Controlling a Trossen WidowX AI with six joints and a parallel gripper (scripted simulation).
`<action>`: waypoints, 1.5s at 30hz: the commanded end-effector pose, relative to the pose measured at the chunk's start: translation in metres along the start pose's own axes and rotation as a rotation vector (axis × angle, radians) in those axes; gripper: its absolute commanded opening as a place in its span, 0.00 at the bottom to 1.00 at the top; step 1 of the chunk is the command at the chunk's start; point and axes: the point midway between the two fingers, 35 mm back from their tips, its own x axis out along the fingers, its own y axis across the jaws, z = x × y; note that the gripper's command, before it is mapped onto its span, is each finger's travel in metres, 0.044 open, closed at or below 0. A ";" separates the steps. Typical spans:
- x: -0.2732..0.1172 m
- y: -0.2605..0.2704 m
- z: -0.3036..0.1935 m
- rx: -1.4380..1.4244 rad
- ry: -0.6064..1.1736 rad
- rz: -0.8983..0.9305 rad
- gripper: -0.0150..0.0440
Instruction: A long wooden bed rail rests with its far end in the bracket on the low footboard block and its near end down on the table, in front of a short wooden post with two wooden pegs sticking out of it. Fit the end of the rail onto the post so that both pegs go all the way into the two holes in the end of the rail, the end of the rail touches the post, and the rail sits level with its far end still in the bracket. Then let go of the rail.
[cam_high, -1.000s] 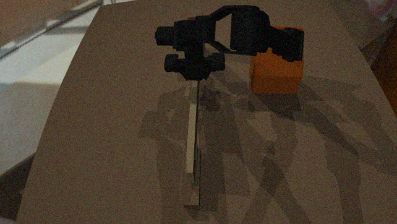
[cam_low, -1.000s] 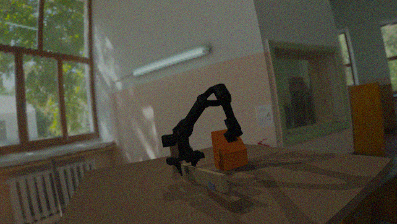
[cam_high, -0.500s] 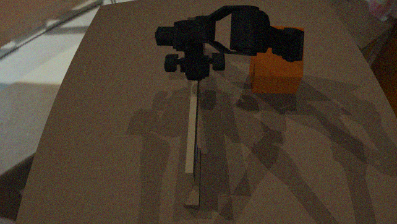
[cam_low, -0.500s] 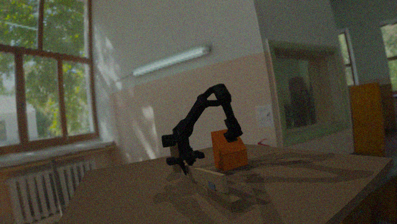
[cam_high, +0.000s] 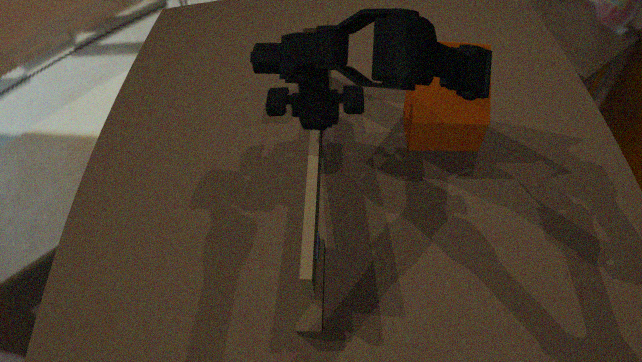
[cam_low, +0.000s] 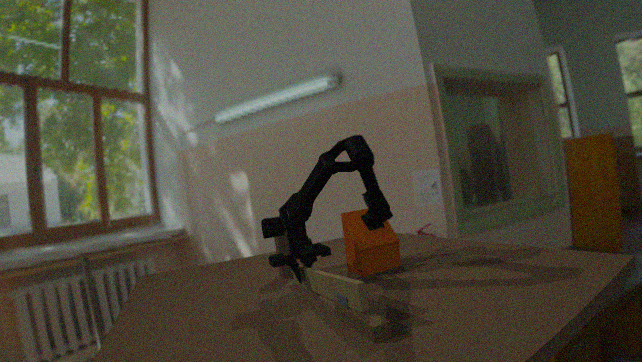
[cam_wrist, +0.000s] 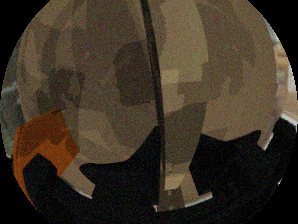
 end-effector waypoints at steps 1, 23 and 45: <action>-0.002 0.000 0.000 0.001 -0.002 -0.001 0.25; -0.013 -0.002 0.000 0.000 -0.002 -0.001 0.25; -0.024 -0.002 0.000 0.000 -0.001 -0.001 0.25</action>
